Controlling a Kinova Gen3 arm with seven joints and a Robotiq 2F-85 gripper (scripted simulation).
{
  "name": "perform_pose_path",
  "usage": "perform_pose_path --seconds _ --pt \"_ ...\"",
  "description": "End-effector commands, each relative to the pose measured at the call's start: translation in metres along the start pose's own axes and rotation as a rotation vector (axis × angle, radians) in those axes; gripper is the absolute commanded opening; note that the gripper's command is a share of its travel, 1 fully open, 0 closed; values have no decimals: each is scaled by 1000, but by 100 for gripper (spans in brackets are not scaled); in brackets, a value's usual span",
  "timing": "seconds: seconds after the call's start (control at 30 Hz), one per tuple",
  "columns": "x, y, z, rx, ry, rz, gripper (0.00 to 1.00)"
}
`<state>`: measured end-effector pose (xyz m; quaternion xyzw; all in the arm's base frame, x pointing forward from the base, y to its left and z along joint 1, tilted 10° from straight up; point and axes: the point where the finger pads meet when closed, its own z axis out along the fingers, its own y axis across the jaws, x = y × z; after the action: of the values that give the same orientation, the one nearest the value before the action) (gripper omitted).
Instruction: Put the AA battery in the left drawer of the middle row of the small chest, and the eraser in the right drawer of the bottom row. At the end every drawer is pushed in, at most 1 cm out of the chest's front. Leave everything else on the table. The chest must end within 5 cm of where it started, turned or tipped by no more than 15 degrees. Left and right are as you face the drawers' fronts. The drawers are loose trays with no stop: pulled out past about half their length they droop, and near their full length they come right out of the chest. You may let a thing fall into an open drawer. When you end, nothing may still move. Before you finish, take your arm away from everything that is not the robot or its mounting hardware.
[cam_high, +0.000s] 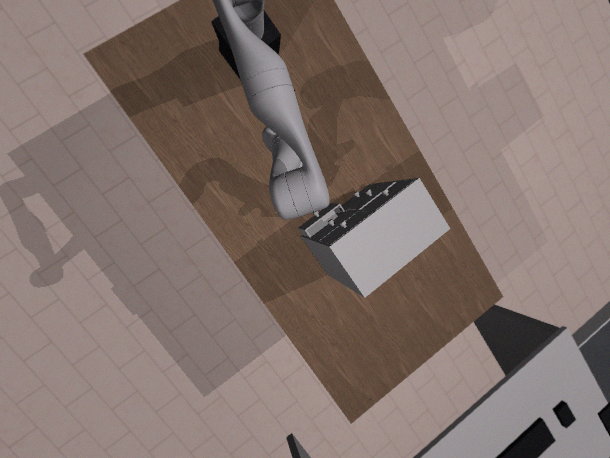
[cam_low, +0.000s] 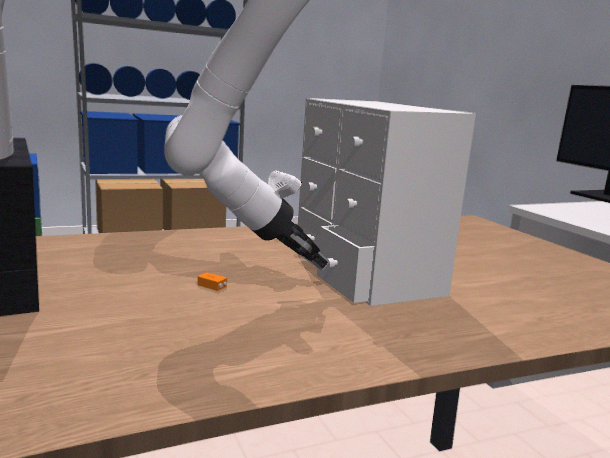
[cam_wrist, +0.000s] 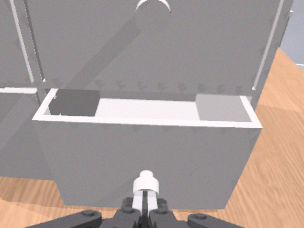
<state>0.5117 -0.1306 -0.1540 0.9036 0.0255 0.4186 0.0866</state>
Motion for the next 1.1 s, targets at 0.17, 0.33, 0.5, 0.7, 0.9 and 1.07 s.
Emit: perform_pose_path --seconds 0.17,0.33,0.5,0.7,0.9,1.07 --pt "10 1 7 -1 10 -2 0" --pt "14 1 11 -1 10 -2 0" --pt "17 1 14 -1 10 -2 0" --pt "19 1 17 -1 10 -2 0" --pt "20 1 18 -1 10 -2 0" --pt "20 1 18 -1 10 -2 0"
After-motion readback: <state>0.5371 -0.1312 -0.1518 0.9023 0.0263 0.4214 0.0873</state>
